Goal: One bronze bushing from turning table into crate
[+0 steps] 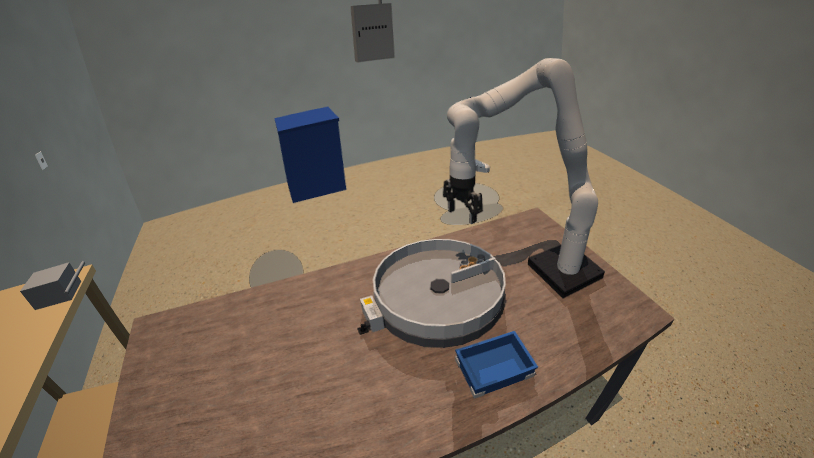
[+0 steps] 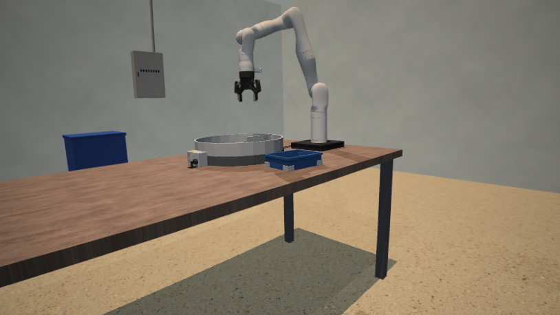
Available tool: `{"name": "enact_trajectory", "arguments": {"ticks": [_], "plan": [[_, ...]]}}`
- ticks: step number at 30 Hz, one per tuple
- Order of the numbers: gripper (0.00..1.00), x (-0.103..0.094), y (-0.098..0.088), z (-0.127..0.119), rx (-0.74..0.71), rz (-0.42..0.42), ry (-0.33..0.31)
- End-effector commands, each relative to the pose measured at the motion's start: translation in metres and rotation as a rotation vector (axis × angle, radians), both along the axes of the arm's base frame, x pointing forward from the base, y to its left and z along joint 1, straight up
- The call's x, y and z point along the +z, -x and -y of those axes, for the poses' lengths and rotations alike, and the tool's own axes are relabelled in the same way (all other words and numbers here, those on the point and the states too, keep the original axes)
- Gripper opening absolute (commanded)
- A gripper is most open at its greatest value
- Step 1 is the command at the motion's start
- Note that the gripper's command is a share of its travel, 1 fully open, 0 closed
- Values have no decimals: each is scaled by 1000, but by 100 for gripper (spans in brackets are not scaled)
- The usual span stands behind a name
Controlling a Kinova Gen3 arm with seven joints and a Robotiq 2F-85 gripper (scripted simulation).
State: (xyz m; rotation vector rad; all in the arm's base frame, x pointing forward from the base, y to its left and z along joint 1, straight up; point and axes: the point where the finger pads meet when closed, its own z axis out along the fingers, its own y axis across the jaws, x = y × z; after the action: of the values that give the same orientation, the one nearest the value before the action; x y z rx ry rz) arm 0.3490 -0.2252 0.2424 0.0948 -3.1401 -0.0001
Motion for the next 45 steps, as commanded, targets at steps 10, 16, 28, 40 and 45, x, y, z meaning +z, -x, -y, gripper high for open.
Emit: {"name": "enact_trajectory", "arguments": {"ticks": [10, 16, 28, 40, 45], "plan": [[100, 1, 0, 0, 0, 1, 1], [100, 1, 0, 0, 0, 1, 1], [100, 1, 0, 0, 0, 1, 1], [100, 1, 0, 0, 0, 1, 1], [100, -5, -1, -2, 0, 2, 1]]}}
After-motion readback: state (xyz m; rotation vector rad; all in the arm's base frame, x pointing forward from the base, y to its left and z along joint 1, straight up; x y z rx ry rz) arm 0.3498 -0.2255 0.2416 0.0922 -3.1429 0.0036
